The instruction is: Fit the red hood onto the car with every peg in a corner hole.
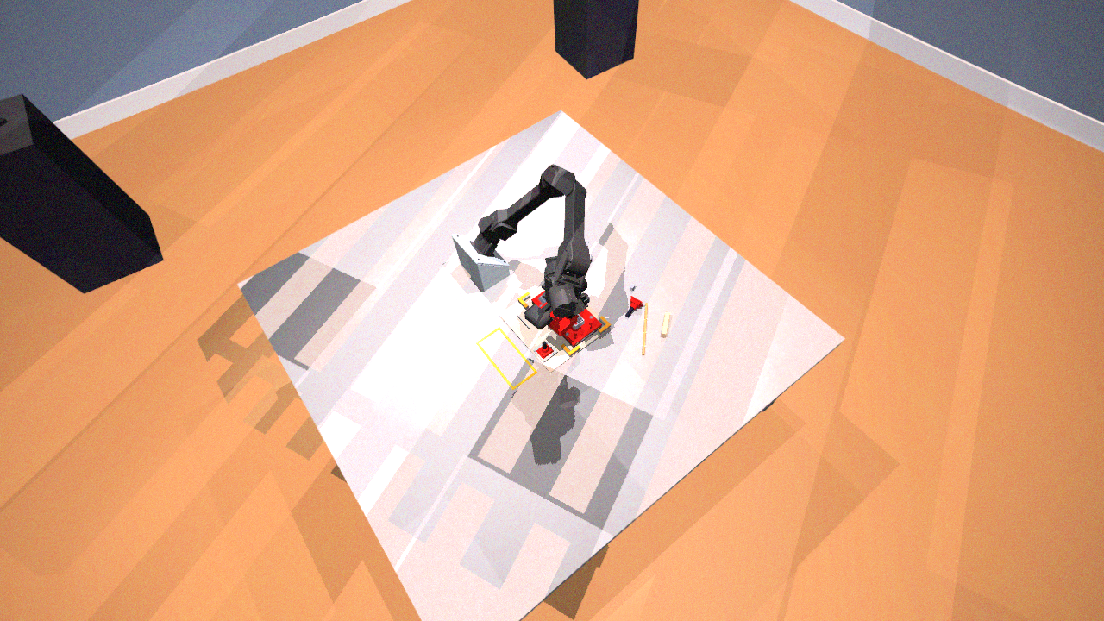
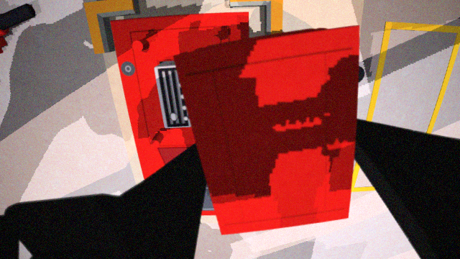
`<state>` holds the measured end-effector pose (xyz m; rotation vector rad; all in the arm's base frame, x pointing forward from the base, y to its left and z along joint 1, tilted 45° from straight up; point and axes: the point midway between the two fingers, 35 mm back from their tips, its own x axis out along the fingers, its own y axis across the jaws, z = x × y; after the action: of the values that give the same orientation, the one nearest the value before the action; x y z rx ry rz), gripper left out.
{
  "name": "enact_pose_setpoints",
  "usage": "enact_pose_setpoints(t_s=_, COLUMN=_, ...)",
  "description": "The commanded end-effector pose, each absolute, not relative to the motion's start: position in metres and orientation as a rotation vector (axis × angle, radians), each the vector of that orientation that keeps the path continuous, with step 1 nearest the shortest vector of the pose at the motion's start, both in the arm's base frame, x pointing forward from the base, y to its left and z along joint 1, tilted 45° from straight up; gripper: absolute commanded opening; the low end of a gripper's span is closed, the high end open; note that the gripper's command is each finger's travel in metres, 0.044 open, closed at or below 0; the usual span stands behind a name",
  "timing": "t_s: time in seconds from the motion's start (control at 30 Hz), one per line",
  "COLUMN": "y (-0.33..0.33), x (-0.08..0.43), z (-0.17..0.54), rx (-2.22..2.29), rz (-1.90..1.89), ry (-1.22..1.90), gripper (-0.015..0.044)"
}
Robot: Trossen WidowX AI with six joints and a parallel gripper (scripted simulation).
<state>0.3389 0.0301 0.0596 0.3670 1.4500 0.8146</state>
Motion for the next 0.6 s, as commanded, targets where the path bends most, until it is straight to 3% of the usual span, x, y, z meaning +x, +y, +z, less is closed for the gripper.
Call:
enact_pose_setpoints(t_s=0.0, y=0.044, x=0.338, z=0.076, rx=0.418, rz=0.775, ry=1.467, gripper=0.0)
enact_pose_setpoints(t_s=0.57, y=0.076, x=0.333, z=0.088, rx=0.505, rz=0.722, ry=1.508, gripper=0.0)
